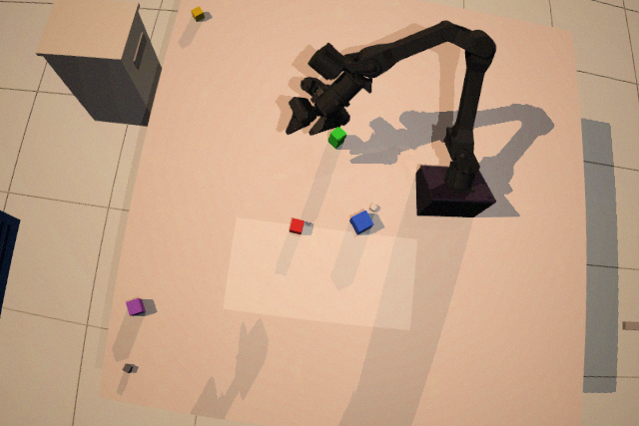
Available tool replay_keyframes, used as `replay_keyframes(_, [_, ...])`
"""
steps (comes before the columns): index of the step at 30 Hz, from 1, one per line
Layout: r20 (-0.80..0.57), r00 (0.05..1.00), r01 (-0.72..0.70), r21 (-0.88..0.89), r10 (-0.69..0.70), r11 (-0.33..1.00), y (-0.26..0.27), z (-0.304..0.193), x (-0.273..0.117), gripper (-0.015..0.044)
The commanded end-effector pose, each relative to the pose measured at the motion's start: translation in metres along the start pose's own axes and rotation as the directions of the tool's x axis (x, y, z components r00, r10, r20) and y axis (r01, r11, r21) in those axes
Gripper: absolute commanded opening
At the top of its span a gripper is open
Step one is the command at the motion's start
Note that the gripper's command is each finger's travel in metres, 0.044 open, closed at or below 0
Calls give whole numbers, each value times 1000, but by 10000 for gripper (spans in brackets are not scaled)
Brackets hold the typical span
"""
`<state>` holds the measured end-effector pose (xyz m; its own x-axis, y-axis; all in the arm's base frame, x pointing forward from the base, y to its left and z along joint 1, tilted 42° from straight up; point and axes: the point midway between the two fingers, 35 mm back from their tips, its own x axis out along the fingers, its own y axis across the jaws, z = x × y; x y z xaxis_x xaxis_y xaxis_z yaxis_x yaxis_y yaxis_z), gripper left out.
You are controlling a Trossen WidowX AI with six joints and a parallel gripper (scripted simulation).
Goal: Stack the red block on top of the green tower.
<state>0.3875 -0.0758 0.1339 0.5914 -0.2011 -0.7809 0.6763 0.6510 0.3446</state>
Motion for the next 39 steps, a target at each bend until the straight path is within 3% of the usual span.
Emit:
replay_keyframes(1, [-43,996,69,-74,-73,995,6,-14,17,440])
replay_keyframes(20, [-122,884,371,-402,-451,837,26,-85,88,440])
replay_keyframes(39, [63,694,532,-717,-717,451,28,-168,137,440])
